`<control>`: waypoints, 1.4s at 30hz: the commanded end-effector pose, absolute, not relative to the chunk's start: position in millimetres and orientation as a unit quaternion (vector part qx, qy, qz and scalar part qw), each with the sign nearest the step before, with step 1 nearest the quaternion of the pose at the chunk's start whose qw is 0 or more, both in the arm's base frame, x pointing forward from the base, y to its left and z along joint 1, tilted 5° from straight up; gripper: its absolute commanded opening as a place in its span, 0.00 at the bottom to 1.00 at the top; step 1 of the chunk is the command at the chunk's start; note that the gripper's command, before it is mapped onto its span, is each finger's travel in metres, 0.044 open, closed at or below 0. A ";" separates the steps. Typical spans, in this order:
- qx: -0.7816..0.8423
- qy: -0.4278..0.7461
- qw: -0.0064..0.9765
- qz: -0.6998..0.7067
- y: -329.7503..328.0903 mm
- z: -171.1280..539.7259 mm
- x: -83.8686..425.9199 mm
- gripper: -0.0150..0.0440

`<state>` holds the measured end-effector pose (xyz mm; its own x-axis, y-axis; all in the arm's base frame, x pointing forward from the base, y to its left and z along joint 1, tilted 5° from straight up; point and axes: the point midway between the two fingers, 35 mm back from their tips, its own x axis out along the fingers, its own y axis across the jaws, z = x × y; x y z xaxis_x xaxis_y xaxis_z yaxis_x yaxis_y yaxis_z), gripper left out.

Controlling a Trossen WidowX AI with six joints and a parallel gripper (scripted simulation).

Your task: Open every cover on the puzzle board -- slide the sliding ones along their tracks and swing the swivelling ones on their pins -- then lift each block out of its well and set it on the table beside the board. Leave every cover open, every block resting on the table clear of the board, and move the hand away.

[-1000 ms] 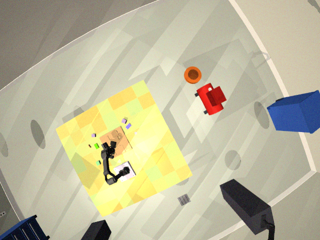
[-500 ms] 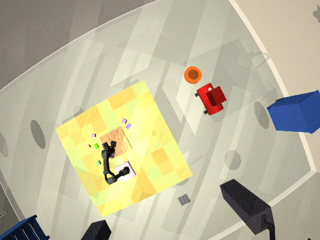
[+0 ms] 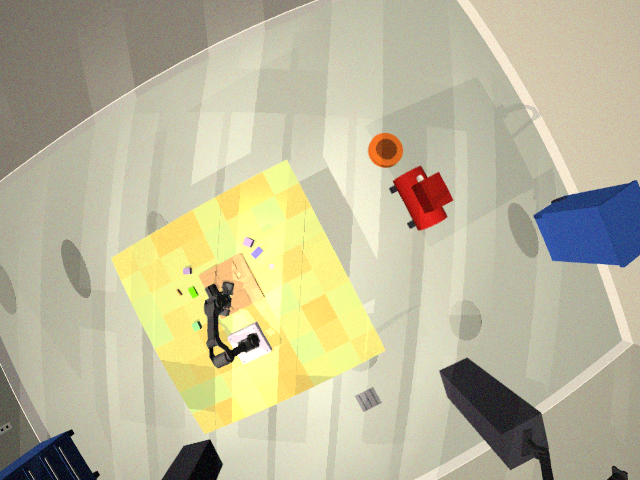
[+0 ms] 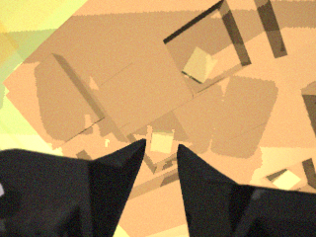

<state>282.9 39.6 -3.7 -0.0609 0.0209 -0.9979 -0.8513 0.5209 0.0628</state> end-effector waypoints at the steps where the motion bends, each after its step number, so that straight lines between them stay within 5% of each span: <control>1: -0.329 0.633 0.602 0.360 39.1 -5.9 282.7 0.50; 42: -0.329 0.632 0.602 0.362 39.7 4.5 284.8 0.39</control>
